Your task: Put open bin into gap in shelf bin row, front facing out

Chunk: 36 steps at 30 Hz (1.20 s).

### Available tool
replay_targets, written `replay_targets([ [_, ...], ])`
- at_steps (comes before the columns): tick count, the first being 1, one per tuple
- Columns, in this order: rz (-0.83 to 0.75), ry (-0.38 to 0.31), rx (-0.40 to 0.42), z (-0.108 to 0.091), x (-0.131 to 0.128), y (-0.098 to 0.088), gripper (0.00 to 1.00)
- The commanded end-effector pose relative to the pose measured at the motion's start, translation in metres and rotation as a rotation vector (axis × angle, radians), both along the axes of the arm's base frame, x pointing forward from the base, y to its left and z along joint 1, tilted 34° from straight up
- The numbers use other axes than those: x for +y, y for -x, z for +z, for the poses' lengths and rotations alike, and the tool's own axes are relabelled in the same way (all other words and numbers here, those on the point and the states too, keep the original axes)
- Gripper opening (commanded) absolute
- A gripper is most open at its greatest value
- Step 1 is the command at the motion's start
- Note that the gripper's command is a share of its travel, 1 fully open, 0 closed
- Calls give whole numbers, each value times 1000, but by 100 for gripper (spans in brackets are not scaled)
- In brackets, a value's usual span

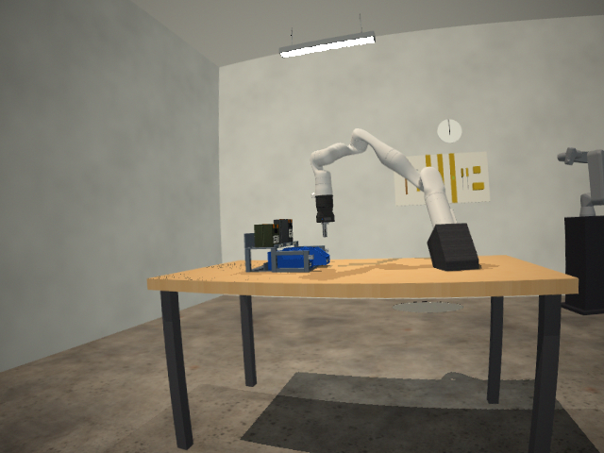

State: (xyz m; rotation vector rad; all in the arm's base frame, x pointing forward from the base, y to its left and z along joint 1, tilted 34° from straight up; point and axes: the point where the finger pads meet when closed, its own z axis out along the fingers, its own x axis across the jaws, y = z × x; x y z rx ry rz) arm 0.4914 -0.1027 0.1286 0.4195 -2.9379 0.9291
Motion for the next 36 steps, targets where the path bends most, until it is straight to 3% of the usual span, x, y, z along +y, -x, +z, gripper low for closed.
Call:
replay_targets([
  [1, -67, -7, -62, 2, -1, 8, 0],
  [18, -277, -28, -206, -2, -8, 34, 0],
  [36, -313, -32, -232, -3, -9, 38, 0],
])
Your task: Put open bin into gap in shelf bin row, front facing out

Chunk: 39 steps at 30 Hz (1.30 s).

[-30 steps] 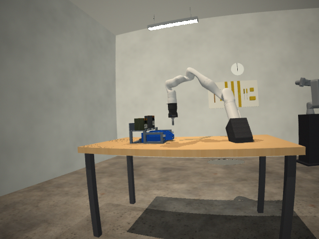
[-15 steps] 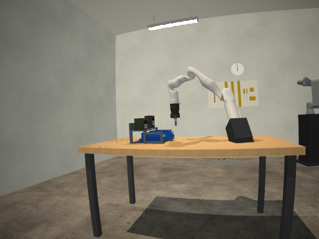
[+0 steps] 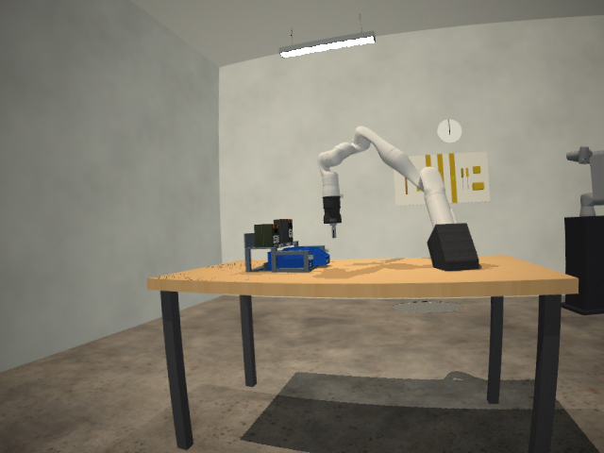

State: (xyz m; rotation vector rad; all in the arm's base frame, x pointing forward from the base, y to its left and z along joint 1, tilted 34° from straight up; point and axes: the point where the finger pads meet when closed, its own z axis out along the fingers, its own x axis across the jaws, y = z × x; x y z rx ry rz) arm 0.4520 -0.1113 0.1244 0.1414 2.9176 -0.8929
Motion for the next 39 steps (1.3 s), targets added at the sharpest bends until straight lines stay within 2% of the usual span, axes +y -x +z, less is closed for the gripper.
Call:
replay_targets([
  [1, -2, -2, -12, 1, -1, -2, 0],
  [39, -6, -2, -22, 0, -3, -4, 0],
])
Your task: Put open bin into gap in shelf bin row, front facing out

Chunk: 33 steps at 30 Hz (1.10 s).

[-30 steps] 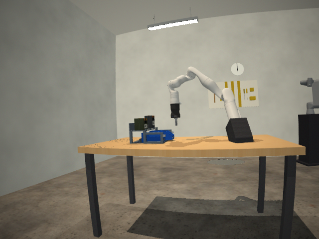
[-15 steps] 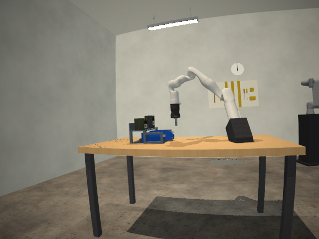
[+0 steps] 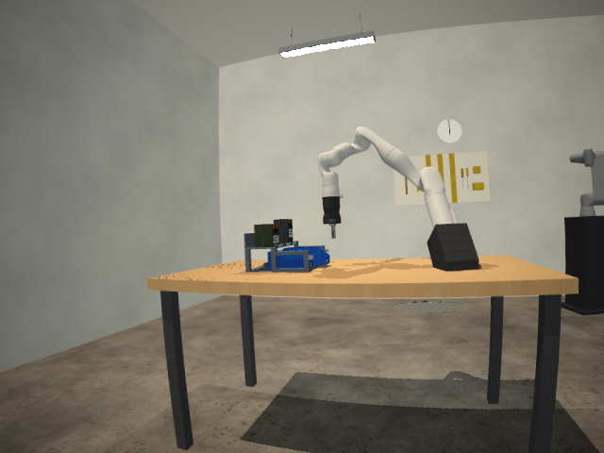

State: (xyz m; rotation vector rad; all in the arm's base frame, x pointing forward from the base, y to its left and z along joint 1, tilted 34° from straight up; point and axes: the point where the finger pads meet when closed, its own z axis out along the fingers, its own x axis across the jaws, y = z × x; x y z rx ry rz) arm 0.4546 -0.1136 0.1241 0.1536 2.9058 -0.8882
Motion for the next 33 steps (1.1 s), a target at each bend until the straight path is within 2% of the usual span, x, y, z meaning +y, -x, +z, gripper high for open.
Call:
replay_targets([
  [1, -2, -1, -8, 0, -1, -1, 0],
  [21, -2, -1, -7, -1, -1, -1, 0],
  [33, -2, -1, -8, -11, -8, -2, 0],
])
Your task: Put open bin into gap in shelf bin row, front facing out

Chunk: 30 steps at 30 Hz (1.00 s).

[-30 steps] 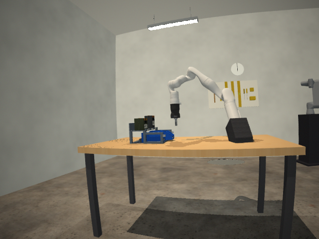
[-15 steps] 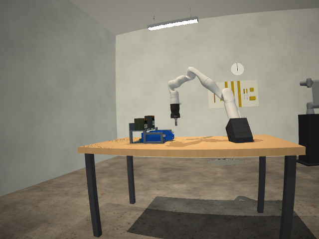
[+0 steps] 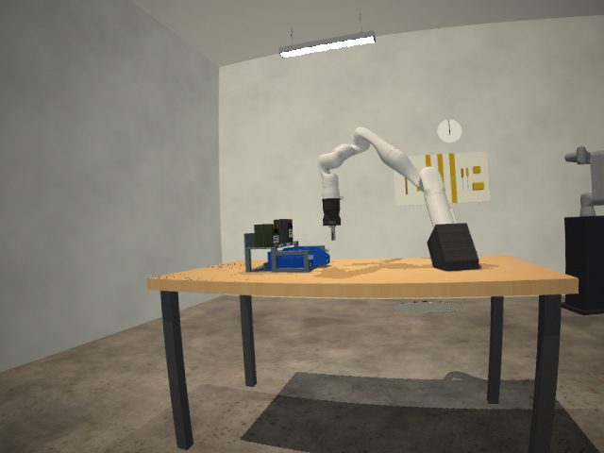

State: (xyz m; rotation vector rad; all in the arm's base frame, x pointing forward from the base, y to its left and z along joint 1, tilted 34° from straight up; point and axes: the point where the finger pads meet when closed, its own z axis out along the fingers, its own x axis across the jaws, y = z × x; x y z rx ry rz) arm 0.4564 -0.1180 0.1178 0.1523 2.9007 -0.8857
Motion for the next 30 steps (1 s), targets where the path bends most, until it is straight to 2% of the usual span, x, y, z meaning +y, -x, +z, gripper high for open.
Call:
replay_targets([
  [1, -4, 0, -2, -6, -4, 0, 0],
  [13, -4, 1, 4, -37, -24, -1, 0],
  [16, -4, 0, -2, -37, -26, -2, 0],
  [30, -4, 1, 4, -74, -49, -3, 0],
])
